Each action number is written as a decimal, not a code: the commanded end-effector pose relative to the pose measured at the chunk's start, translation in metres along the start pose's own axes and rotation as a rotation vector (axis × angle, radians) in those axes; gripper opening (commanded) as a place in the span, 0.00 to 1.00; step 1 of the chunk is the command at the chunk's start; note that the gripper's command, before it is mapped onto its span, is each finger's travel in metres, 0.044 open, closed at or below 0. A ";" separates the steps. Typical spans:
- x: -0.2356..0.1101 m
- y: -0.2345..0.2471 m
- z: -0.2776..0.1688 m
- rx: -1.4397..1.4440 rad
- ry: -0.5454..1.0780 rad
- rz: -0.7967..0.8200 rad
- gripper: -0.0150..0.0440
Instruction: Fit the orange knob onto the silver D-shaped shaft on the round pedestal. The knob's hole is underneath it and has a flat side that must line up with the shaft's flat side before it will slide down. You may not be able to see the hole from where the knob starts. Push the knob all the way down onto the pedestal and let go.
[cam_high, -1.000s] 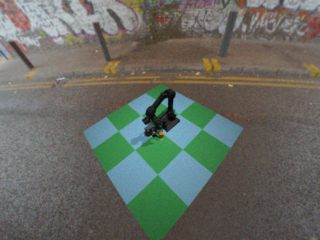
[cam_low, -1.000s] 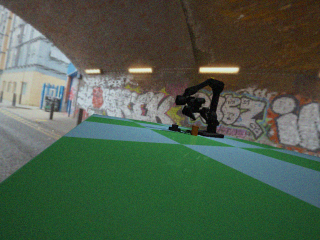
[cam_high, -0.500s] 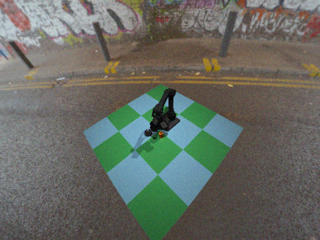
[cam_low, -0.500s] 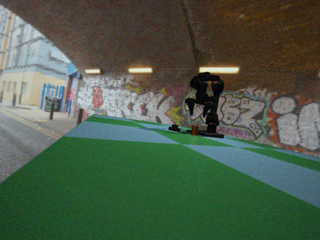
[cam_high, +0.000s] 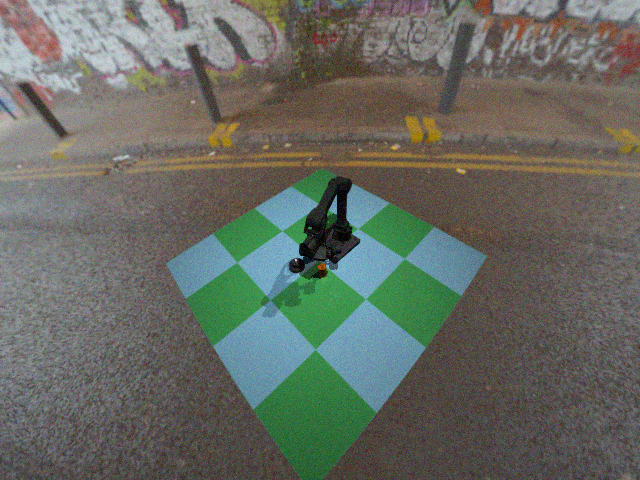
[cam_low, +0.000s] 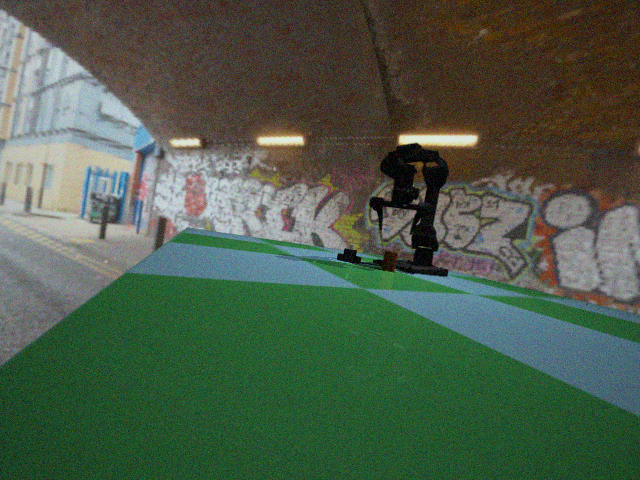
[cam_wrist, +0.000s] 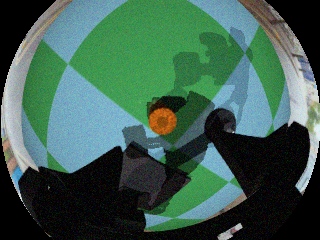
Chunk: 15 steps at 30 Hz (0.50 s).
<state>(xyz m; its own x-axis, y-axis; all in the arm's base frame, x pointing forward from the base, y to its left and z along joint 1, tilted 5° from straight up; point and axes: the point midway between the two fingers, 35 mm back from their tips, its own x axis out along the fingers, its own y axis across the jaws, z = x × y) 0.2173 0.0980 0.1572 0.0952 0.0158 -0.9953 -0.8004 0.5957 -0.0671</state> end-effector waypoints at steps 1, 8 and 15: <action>-0.002 -0.001 0.000 0.445 -0.010 -0.009 1.00; 0.000 -0.001 0.000 1.137 -0.013 -0.006 1.00; 0.001 -0.002 0.002 1.482 -0.014 -0.004 1.00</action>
<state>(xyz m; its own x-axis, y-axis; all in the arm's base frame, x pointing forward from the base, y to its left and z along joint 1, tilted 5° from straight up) 0.2179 0.0982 0.1573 0.0979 0.0170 -0.9950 0.0920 0.9954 0.0261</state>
